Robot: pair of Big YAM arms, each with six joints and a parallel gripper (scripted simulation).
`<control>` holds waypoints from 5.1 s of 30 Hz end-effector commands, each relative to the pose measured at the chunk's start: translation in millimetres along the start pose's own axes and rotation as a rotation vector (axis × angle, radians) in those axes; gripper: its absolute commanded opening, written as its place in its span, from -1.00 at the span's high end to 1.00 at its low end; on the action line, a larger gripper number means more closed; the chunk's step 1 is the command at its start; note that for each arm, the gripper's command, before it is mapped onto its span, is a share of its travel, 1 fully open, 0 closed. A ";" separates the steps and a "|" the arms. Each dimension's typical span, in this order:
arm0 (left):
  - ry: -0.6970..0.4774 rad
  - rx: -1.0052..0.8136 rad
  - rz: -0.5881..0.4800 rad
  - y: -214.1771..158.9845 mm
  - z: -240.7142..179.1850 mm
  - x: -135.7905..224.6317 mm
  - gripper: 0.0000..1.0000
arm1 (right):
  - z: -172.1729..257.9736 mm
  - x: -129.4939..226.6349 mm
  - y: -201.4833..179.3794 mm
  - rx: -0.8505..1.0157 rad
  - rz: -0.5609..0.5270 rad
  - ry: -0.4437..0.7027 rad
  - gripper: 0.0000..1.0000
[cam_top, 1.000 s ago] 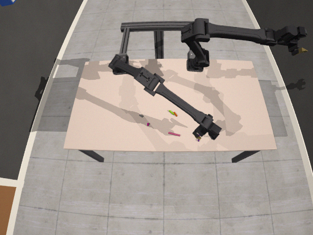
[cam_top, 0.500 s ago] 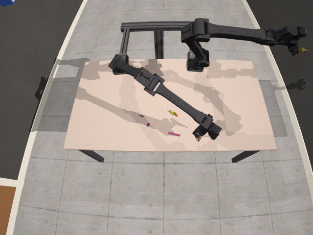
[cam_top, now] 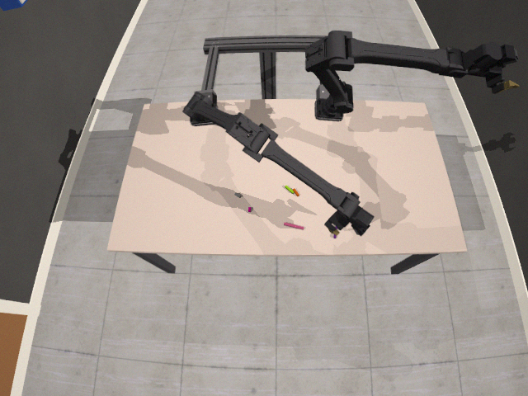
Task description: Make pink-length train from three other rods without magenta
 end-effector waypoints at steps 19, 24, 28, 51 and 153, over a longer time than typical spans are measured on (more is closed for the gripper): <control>-0.009 -0.012 -0.088 39.3 -3.5 1.0 -1.00 | -1.4 18.7 13.3 0.000 -0.040 0.003 -1.00; -0.009 -0.012 -0.088 39.3 -3.5 1.0 -1.00 | -1.4 18.7 13.3 0.000 -0.040 0.003 -1.00; -0.009 -0.012 -0.088 39.3 -3.5 1.0 -1.00 | -1.4 18.7 13.3 0.000 -0.040 0.003 -1.00; -0.009 -0.012 -0.088 39.3 -3.5 1.0 -1.00 | -28.5 26.3 0.7 0.100 -0.048 -0.004 -1.00; -0.009 -0.012 -0.088 39.3 -3.5 1.0 -1.00 | -95.7 16.5 -118.1 1.565 -0.033 -0.041 -1.00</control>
Point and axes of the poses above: on each arm, the point where the finger pads meet when closed, its own x axis back along the fingers, its own z axis across the jaws, y = z × x, the point moved 10 cm from there along x, back along the fingers, and after that the axes turned 11 degrees about x, right-handed, at the moved point
